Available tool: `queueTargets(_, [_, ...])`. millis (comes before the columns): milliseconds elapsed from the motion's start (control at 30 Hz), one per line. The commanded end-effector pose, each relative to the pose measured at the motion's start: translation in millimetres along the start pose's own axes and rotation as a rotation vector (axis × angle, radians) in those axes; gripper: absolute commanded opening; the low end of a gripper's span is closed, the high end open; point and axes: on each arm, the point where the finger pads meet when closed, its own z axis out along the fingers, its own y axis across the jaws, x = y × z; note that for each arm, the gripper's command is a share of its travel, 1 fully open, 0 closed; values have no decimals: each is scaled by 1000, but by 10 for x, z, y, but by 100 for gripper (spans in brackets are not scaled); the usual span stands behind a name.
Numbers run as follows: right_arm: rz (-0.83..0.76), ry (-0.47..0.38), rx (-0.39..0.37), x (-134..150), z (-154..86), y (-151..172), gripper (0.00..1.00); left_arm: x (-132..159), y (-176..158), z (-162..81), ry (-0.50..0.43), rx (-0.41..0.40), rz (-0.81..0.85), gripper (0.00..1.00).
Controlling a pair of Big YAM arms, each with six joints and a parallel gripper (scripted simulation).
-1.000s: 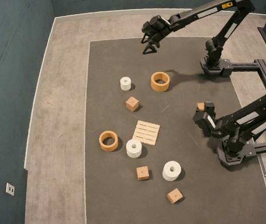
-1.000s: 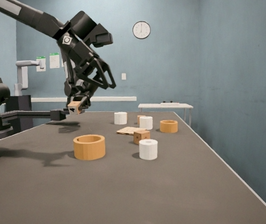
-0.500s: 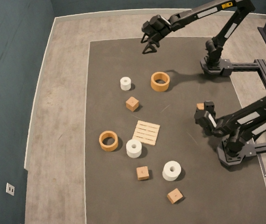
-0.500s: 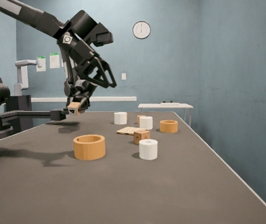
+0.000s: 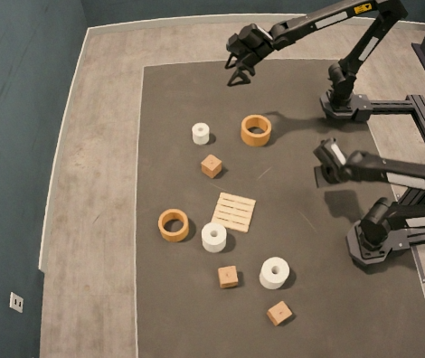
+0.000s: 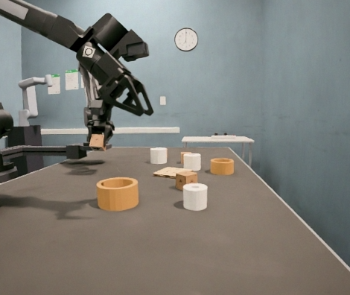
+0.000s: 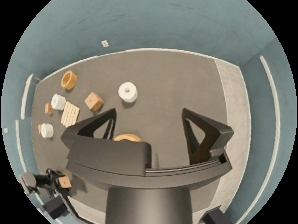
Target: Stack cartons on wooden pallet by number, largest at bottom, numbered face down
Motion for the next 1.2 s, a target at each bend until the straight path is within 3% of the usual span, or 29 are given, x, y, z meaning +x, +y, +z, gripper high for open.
queueTargets(0, [-13,-31,2,-224,-39,-5,100,-243,8,-58,174,-2,-82,46])
queueTargets(200, [-13,-31,2,-224,-39,-5,100,-245,30,-64,397,-63,-99,46])
queueTargets(267, [-13,-31,2,-224,-39,-5,100,-245,30,-64,397,-63,-99,46])
queueTargets(400, [-13,-31,2,-224,-39,-5,100,-251,45,-62,487,-87,-95,46])
queueTargets(600, [-13,-31,2,-224,-39,-5,100,-212,23,-22,495,-97,-93,46])
queueTargets(767, [-13,-31,2,-224,-39,-5,100,-7,-310,329,493,-107,-144,46])
queueTargets(1167, [-13,-31,2,-224,-39,-5,100,110,-681,677,489,-86,-79,46])
